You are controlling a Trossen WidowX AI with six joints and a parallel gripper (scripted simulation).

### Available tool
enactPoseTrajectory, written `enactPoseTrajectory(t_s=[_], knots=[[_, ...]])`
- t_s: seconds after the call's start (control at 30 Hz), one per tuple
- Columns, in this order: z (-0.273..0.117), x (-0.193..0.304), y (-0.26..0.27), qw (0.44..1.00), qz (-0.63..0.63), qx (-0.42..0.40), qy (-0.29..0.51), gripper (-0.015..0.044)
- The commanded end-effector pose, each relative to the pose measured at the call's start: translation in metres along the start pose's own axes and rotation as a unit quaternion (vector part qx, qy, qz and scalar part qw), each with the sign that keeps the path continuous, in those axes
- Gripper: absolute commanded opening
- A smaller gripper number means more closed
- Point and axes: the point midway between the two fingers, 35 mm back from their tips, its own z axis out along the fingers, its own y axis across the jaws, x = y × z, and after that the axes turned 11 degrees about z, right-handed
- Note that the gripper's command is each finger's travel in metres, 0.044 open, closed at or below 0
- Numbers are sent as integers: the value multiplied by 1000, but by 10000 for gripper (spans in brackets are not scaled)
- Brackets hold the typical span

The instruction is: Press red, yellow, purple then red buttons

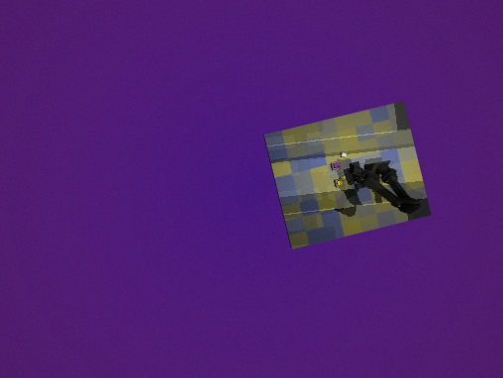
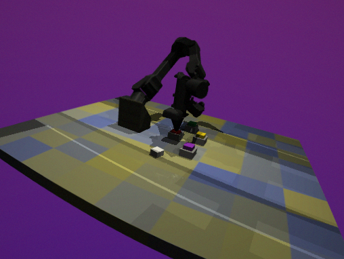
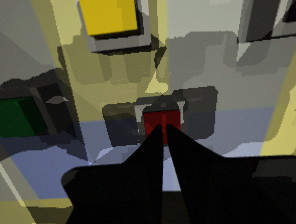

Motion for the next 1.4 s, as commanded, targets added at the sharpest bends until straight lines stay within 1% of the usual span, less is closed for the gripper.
enactPoseTrajectory(t_s=[0.0, 0.27, 0.37, 0.5, 0.53, 0.63, 0.7, 0.83, 0.97, 1.07, 1.2, 1.27, 1.37], knots=[[1, 1, 1, 1000, 4, -3, 1, 20], [-2, 0, 0, 1000, 0, 0, 0, 20], [-30, 1, 0, 1000, 4, -2, 1, 20], [-35, 1, 0, 1000, 4, -2, 1, 20], [-42, 0, -1, 1000, 4, -1, 1, 20], [-84, 0, -1, 1000, 4, 0, 1, 20], [-94, 1, -1, 1000, 4, -1, 2, 20], [-95, -1, 0, 1000, 4, 0, 2, 20], [-97, -45, 17, 1000, -3, 11, 2, 20], [-95, -79, 39, 1000, 1, 2, 0, 20], [-95, -87, 45, 1000, 2, -2, 0, 20], [-84, -88, 45, 1000, 2, -2, 0, 20], [-43, -88, 46, 1000, 2, -2, -1, 20]])
